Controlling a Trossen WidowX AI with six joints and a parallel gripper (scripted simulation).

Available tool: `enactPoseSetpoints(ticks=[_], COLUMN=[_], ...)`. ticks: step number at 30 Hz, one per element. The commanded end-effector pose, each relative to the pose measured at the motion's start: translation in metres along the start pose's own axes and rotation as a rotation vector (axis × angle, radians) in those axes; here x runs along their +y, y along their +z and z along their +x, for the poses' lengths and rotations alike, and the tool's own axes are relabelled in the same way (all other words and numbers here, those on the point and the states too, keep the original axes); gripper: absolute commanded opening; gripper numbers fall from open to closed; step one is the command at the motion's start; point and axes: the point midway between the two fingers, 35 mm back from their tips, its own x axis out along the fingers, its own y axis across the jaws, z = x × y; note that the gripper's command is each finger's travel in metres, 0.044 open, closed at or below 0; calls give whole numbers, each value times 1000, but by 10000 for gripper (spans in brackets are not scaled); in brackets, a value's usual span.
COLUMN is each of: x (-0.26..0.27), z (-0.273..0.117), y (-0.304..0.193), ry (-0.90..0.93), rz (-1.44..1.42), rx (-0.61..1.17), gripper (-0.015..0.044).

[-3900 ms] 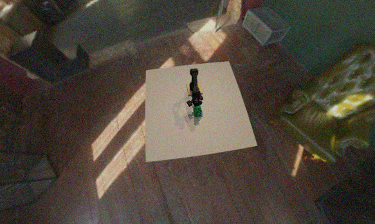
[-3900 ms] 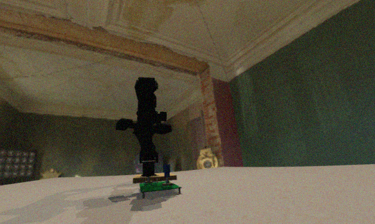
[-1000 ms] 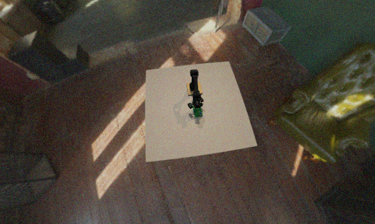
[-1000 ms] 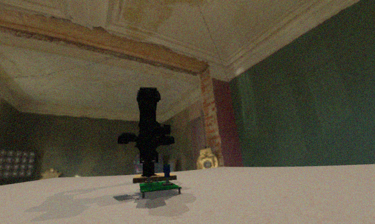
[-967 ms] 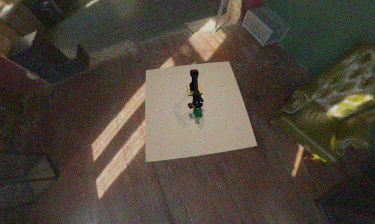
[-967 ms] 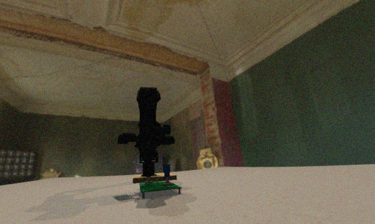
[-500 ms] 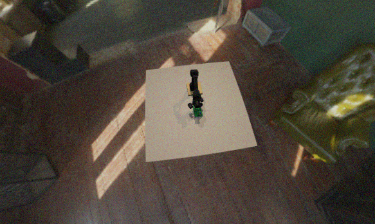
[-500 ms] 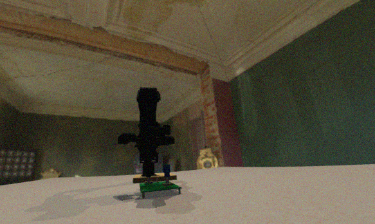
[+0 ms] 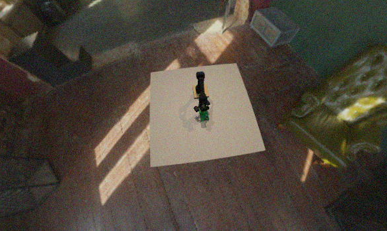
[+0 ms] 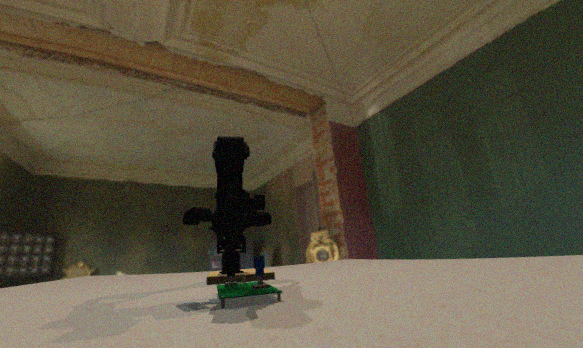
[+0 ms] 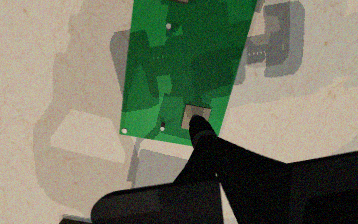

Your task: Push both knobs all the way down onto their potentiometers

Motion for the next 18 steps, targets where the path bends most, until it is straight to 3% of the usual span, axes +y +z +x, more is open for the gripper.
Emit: enactPoseSetpoints(ticks=[1,18], x=[1,1], z=[4,7], y=[0,0], ry=[5,5], rz=[-3,-3], rx=[1,2], gripper=[0,0])
